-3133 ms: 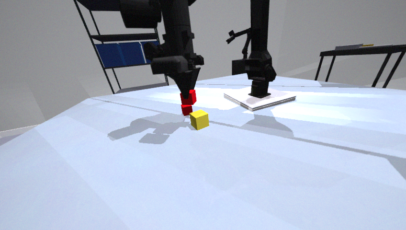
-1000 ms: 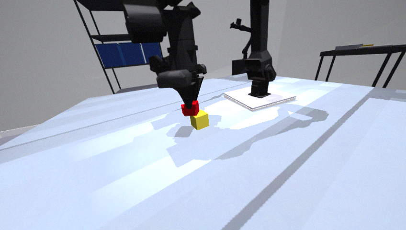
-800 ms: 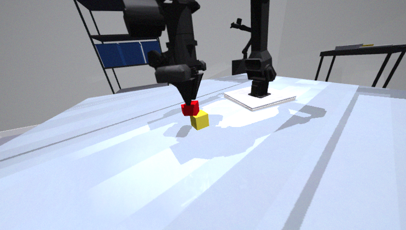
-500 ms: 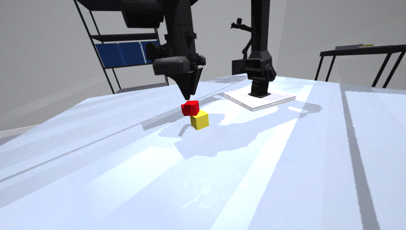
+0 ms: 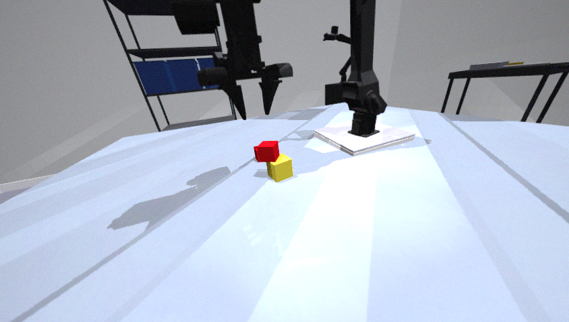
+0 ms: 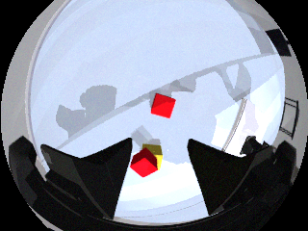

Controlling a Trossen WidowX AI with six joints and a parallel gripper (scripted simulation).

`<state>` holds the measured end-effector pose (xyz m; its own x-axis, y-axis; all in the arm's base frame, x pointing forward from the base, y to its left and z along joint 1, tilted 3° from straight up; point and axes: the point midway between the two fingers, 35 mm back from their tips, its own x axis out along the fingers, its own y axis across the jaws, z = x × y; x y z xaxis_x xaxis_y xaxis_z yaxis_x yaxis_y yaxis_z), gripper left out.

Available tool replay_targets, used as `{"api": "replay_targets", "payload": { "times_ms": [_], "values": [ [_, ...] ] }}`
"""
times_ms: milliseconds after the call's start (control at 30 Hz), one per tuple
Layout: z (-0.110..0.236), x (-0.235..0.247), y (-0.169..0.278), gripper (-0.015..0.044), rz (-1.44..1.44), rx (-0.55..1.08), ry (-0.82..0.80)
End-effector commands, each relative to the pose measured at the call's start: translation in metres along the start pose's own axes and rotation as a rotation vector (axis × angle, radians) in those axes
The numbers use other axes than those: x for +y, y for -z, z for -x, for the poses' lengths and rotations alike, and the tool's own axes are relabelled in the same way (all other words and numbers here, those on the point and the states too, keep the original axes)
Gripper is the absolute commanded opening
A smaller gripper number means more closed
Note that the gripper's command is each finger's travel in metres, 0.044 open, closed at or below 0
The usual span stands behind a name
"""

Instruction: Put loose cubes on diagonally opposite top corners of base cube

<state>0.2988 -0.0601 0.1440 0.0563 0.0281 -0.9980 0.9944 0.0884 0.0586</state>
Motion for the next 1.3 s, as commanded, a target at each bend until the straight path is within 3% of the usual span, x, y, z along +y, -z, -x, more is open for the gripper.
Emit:
{"api": "replay_targets", "payload": {
  "times_ms": [0, 233, 500, 1267],
  "values": [
    [0.012, -0.01, -0.021, 0.0265, -0.231, 0.0, -0.008],
    [0.007, -0.01, -0.022, 0.0265, -0.244, 0.0, -0.008],
    [-0.049, -0.01, -0.022, 0.0265, -0.244, 0.0, -0.008],
    [-0.082, -0.009, -0.022, 0.0265, -0.244, 0.0, -0.008]
  ]
}}
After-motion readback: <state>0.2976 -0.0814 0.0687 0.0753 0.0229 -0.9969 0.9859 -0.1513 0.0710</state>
